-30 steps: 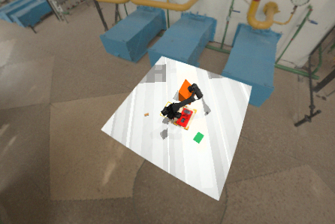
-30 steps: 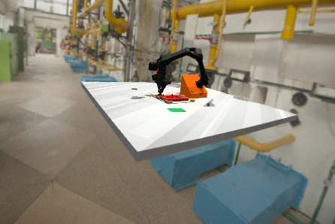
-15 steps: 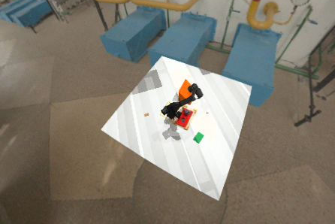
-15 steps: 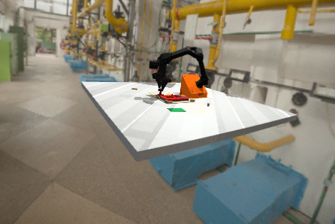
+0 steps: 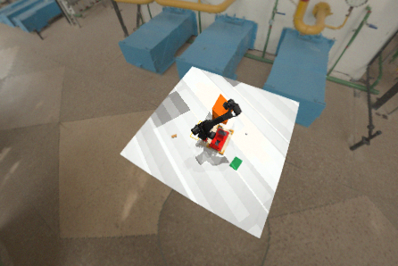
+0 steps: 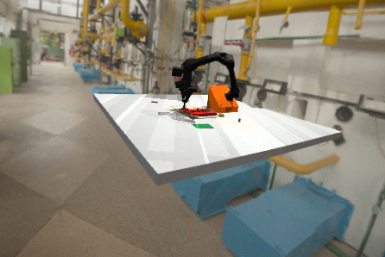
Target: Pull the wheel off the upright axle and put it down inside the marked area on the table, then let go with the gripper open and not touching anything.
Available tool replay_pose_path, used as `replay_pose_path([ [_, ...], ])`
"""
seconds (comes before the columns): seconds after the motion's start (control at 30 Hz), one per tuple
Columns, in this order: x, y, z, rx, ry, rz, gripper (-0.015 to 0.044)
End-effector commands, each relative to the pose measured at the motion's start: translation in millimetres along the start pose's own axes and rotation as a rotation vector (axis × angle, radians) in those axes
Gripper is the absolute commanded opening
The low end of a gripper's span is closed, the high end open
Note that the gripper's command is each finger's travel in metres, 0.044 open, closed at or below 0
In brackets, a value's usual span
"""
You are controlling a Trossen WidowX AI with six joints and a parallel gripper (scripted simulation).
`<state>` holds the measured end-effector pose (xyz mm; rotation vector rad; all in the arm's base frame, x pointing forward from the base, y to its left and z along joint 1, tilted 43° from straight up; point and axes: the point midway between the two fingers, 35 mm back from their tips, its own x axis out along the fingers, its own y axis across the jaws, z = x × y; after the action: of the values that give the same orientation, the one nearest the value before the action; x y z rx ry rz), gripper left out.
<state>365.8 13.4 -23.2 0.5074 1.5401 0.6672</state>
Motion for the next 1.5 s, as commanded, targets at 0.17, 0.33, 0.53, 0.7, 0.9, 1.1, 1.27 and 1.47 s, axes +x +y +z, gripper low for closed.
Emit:
replay_pose_path([
  [0.17, -3, 0, 0, -0.006, 0.001, -0.003, 0.0],
  [0.33, -7, 0, 0, -0.005, 0.001, -0.004, 0.0],
  [0.53, -32, 0, 0, -0.005, 0.001, -0.004, 0.0],
  [0.7, -34, 0, -1, 0.003, -0.004, 0.0, 0.0],
  [0.9, -38, -33, -16, 0.002, -0.004, -0.009, 0.0],
  [1.1, -41, -68, -36, 0.0, -0.002, -0.013, 0.0],
  [1.27, -42, -94, -56, -0.002, 0.001, -0.011, 0.0],
  [1.47, -39, -101, -62, -0.003, 0.002, -0.01, 0.0],
])
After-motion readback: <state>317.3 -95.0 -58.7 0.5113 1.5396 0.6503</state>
